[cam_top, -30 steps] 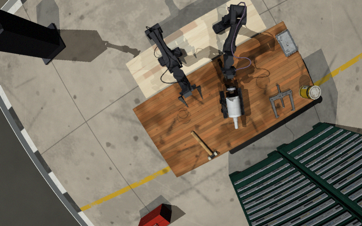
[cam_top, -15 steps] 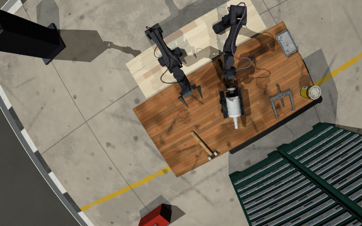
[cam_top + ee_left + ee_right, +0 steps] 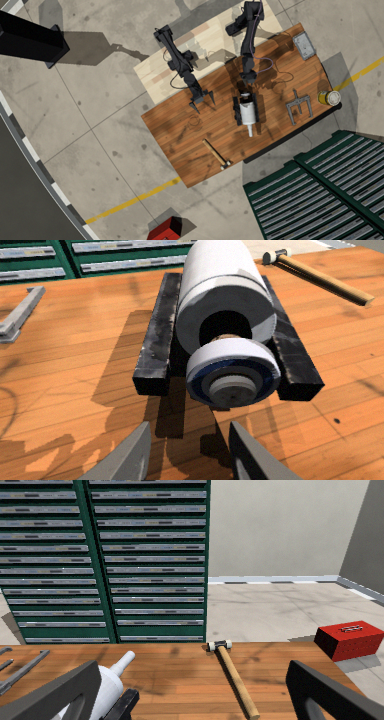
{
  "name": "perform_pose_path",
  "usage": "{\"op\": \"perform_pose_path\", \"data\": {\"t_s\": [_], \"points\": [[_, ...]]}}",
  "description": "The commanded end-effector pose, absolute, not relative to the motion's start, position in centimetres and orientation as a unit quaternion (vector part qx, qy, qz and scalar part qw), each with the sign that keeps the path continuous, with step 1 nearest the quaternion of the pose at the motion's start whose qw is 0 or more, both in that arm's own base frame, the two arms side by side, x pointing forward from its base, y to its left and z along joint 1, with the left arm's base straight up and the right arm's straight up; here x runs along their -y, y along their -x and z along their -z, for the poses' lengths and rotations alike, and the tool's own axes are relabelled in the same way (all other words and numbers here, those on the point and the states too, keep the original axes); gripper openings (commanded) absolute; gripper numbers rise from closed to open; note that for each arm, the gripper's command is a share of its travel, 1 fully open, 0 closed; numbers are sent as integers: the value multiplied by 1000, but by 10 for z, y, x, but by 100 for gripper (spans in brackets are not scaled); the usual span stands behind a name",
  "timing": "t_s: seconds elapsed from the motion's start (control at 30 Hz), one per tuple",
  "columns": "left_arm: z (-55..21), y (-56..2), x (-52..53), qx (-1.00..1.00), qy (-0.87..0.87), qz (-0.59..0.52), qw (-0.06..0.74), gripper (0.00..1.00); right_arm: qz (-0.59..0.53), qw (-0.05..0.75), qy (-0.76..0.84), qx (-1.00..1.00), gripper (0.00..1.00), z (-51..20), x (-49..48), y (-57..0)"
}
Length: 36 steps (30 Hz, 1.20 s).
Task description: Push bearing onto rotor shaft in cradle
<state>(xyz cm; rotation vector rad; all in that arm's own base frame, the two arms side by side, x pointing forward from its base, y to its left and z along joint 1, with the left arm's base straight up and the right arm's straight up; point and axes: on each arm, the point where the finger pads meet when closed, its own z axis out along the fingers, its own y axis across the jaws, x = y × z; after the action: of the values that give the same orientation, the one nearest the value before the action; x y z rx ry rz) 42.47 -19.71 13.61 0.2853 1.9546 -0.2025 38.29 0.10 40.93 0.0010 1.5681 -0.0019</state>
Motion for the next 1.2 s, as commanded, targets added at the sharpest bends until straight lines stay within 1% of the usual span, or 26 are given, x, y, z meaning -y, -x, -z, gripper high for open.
{"op": "perform_pose_path", "data": {"t_s": [0.0,0.23,0.4,0.7,0.97,1.17], "points": [[-181,-438,185,-807,-110,90,573,44,-1,735,-3,-678,100,-441,2,-368],[-227,-445,153,-791,-88,82,600,44,-5,721,2,-693,100,-420,-3,-371],[-244,-446,141,-785,-81,79,610,44,-5,719,2,-695,100,-417,-3,-371],[-303,-441,97,-759,-54,63,646,44,-4,742,1,-670,100,-447,-1,-365],[-334,-431,72,-746,-44,51,663,44,-2,741,-1,-671,100,-447,1,-366],[-370,-415,44,-727,-28,35,685,44,-4,740,0,-673,100,-445,-1,-369]]}}
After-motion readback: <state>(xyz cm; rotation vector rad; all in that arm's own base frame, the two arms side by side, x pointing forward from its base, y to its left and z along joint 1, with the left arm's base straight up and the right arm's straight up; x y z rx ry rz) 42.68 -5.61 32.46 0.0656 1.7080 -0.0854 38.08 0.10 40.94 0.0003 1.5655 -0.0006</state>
